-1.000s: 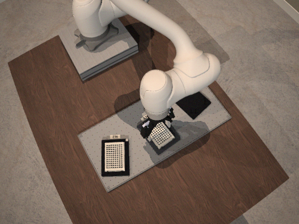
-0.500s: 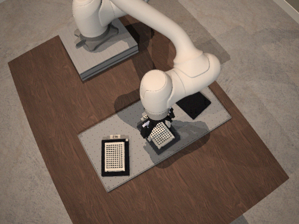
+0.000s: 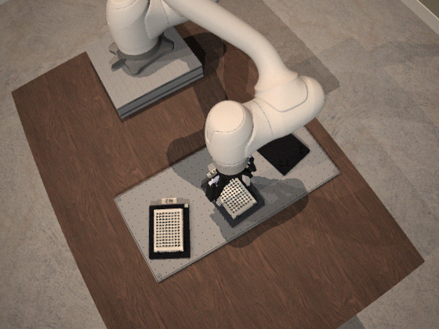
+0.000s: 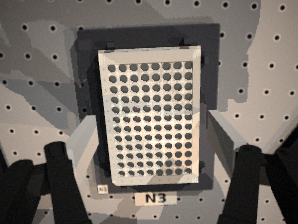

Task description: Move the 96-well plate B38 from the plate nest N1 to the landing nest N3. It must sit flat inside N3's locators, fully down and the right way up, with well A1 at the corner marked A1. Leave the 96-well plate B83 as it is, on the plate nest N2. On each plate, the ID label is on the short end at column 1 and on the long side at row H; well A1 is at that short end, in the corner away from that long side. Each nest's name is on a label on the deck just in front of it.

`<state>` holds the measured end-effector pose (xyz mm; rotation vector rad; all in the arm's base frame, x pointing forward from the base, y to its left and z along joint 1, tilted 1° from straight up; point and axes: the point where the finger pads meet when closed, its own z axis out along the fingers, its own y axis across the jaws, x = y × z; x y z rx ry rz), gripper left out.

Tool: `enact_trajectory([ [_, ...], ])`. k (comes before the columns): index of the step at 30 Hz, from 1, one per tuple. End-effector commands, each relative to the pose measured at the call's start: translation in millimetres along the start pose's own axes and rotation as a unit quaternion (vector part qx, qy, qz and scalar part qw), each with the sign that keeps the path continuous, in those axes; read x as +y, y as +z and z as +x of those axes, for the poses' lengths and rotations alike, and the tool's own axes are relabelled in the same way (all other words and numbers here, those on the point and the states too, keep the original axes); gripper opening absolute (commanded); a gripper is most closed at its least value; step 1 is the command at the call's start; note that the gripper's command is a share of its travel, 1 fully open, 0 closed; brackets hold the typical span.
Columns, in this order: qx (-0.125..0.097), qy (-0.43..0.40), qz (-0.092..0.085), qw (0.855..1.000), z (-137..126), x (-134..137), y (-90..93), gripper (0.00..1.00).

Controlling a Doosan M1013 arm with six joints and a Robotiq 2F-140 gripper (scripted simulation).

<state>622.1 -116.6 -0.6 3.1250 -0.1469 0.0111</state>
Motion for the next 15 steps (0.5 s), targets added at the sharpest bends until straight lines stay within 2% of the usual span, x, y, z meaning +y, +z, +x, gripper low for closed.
enact_trajectory([
  [1,0.002,0.0,0.001,1.0,2,1,-10.6,0.66],
  [15,0.002,0.0,0.001,1.0,1,1,-28.3,0.66],
])
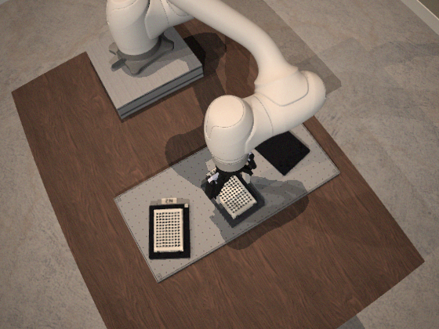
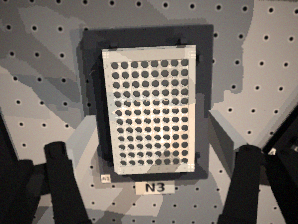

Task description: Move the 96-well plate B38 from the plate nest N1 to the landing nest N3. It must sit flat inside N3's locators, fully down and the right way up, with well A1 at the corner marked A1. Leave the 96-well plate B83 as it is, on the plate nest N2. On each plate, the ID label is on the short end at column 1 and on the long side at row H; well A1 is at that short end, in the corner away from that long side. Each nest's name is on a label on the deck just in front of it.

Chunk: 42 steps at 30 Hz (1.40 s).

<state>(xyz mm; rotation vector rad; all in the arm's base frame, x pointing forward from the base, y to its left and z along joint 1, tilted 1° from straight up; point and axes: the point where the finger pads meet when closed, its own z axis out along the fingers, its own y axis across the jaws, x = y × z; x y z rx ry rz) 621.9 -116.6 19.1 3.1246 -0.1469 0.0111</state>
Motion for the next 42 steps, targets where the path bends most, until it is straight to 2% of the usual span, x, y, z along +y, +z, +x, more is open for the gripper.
enact_trajectory([
  [1,0.002,0.0,0.001,1.0,1.5,0.4,-9.9,0.66],
  [12,0.002,0.0,0.001,1.0,1.4,0.4,-18.5,0.66],
  [42,0.002,0.0,0.001,1.0,1.4,0.4,-19.5,0.66],
])
